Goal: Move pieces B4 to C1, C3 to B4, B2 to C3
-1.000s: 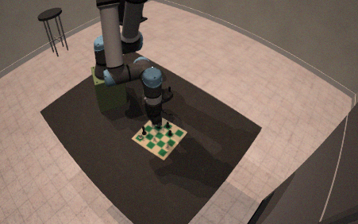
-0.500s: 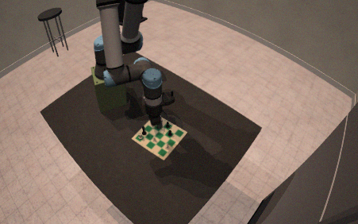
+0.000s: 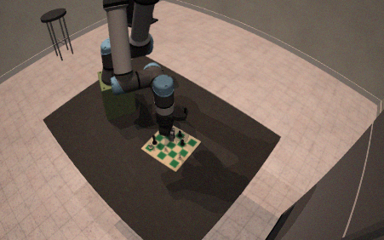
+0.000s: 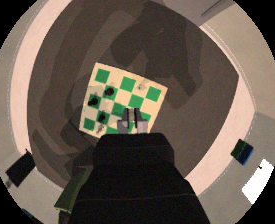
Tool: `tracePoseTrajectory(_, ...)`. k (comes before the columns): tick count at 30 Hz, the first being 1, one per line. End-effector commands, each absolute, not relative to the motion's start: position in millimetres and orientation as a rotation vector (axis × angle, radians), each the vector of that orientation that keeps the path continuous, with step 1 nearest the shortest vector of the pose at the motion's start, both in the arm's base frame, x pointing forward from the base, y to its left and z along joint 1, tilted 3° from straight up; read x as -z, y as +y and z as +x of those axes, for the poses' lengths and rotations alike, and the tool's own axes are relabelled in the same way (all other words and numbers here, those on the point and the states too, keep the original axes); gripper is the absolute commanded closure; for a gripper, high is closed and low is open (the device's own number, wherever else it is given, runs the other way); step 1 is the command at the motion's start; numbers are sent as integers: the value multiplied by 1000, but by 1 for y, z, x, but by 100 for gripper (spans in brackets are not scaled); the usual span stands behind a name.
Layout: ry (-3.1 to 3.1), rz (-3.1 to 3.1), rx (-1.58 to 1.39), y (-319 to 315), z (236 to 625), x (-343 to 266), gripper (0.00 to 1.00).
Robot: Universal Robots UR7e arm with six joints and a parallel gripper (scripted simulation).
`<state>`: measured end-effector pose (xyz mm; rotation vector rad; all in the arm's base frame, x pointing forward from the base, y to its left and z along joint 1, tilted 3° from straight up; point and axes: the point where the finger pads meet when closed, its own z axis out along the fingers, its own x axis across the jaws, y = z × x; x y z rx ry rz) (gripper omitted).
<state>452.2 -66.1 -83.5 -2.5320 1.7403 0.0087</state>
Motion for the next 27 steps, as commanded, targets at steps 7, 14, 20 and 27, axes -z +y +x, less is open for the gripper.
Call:
tracePoseTrajectory(7,2098,-2260,-21,-75,459,83,100)
tracePoseTrajectory(14,2151,-2209,-23,-77,459,83,100)
tracePoseTrajectory(20,2154,-2207,-23,-77,459,83,100)
tracePoseTrajectory(27,2154,-2207,-23,-77,459,83,100)
